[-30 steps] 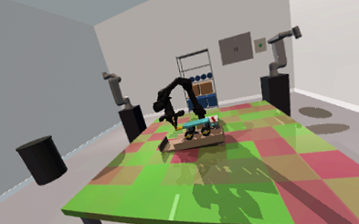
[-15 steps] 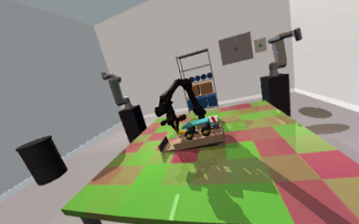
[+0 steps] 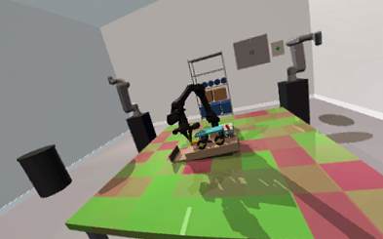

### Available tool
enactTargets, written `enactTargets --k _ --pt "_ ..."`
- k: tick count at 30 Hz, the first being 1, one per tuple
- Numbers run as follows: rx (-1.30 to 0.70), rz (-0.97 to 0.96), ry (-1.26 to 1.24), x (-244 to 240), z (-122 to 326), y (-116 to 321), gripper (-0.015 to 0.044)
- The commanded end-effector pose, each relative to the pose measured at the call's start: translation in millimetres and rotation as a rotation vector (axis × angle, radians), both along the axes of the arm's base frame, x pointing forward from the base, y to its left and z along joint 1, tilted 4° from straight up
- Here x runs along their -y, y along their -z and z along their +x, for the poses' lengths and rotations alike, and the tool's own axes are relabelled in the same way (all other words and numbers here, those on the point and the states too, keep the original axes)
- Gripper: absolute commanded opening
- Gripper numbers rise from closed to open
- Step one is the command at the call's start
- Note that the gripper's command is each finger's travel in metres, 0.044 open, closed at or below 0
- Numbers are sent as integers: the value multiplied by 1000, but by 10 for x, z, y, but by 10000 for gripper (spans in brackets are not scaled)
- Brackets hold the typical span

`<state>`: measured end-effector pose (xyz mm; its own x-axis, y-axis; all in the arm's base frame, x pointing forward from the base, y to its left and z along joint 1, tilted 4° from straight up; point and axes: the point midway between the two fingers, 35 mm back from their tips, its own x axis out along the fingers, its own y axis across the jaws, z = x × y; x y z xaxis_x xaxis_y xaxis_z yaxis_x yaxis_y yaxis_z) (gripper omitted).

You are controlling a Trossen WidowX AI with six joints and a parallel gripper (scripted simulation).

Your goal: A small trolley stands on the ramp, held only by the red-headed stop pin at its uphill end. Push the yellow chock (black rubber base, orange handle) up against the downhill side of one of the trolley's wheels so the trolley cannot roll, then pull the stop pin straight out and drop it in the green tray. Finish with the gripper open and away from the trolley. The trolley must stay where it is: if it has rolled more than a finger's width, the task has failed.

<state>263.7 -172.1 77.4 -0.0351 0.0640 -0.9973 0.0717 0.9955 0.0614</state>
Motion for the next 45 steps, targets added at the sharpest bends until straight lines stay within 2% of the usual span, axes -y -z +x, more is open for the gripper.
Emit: enactTargets --k 1,41,45 --pt "-2 9 3 -50 1 -1 0" --pt "1 2 1 -231 54 -58 0" --pt "1 2 1 -231 54 -58 105"
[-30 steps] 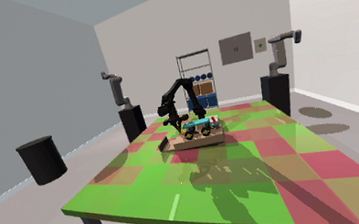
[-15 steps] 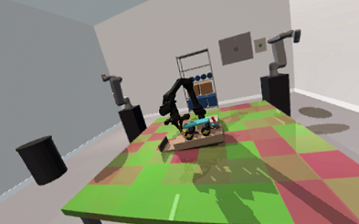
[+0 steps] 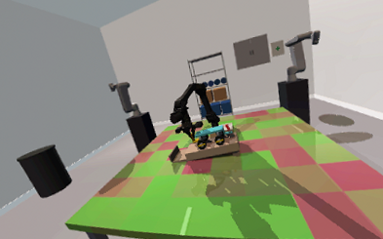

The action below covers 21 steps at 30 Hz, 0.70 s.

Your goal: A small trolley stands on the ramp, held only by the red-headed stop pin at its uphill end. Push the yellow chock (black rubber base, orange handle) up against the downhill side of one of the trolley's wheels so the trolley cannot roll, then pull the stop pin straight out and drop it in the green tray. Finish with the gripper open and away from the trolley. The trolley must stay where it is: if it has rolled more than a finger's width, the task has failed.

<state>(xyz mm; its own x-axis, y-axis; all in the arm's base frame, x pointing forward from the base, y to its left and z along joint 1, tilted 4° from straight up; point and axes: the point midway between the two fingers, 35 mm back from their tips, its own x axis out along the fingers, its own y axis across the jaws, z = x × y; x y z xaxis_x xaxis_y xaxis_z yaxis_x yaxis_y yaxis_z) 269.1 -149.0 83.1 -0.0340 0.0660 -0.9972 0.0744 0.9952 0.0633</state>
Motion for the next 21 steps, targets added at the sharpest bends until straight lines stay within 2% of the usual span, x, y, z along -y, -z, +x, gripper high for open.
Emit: enactTargets --k 1,3,4,21 --pt "0 0 -1 1 1 0 131" --pt "0 0 -1 1 1 0 184" --pt "0 0 -1 1 1 0 190" --pt "-2 8 0 37 2 -453 190"
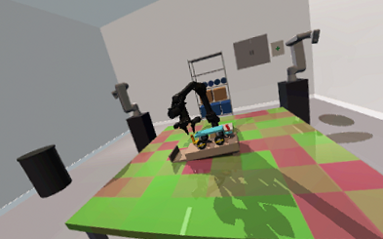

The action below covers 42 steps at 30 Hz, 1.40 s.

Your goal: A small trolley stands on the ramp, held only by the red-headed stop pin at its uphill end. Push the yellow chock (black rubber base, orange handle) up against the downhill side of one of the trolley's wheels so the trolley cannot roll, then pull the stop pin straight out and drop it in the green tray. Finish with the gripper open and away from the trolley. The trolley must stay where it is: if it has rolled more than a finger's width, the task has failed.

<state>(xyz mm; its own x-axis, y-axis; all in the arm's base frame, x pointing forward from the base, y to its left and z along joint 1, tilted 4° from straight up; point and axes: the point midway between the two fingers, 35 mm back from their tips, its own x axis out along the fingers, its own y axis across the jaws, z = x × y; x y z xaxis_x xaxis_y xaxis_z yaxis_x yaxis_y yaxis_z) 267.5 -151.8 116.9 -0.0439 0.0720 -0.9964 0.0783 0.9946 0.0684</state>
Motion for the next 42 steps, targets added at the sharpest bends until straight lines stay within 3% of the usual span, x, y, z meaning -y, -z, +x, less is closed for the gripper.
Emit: enactTargets --k 1,6,10,14,42 --pt "8 2 -3 11 20 -145 190" --pt "8 2 -3 19 33 -258 190" --pt "2 -1 0 16 15 -176 295" --pt "96 -26 -81 -31 214 -289 190" --pt "-21 101 855 -1339 579 -464 190"
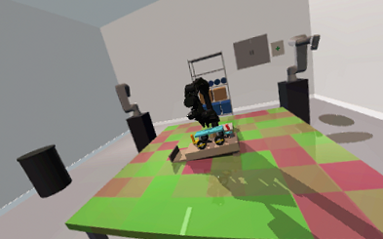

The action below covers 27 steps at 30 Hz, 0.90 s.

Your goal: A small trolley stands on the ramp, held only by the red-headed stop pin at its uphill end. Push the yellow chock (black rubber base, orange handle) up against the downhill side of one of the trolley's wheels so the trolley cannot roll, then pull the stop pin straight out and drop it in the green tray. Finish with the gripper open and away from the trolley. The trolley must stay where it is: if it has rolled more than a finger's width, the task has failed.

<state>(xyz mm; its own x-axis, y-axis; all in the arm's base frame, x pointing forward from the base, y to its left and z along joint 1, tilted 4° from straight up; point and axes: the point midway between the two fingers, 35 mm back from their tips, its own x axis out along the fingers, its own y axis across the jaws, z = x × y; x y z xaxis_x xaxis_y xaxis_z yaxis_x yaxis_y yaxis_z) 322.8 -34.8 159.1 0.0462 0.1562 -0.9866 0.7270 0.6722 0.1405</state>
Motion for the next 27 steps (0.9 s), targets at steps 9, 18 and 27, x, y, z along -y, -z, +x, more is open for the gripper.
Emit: enactTargets --k 9,18,27 --pt "-104 85 433 -600 35 -95 190" --pt "-213 126 750 -1028 -13 -152 190" --pt "-233 130 802 -1098 -26 -162 190"
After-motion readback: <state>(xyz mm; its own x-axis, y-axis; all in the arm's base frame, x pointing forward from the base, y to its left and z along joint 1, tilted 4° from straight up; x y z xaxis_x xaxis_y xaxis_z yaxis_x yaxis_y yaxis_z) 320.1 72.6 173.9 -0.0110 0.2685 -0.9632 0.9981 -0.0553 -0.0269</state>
